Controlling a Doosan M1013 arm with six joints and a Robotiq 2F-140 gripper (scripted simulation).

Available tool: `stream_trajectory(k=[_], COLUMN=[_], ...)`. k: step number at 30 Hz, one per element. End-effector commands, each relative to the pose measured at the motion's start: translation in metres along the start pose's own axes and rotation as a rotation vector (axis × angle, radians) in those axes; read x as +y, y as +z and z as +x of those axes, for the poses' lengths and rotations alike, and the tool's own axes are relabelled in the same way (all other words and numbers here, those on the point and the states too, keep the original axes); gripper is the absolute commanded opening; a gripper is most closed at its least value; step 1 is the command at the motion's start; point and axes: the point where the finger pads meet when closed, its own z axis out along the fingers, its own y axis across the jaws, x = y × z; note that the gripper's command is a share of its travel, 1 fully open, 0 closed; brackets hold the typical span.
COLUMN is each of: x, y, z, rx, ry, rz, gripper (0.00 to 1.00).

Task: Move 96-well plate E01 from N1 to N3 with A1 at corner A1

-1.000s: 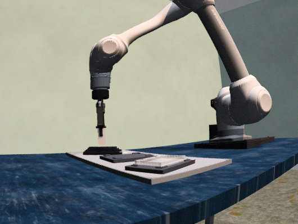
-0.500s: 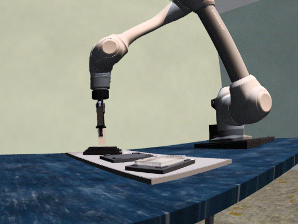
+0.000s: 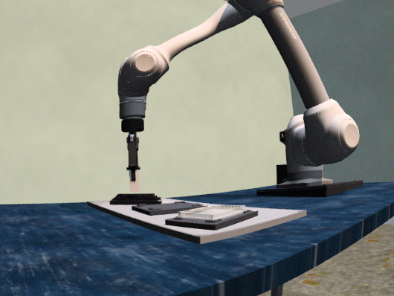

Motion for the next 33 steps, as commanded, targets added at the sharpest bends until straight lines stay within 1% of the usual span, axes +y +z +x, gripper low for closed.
stream_trajectory(k=[1,33], x=[0.001,0.001], y=[0.003,0.016], z=[0.0,0.0], rx=[0.002,0.002], ry=[0.003,0.003], rz=[0.0,0.0], gripper=[0.66,0.66])
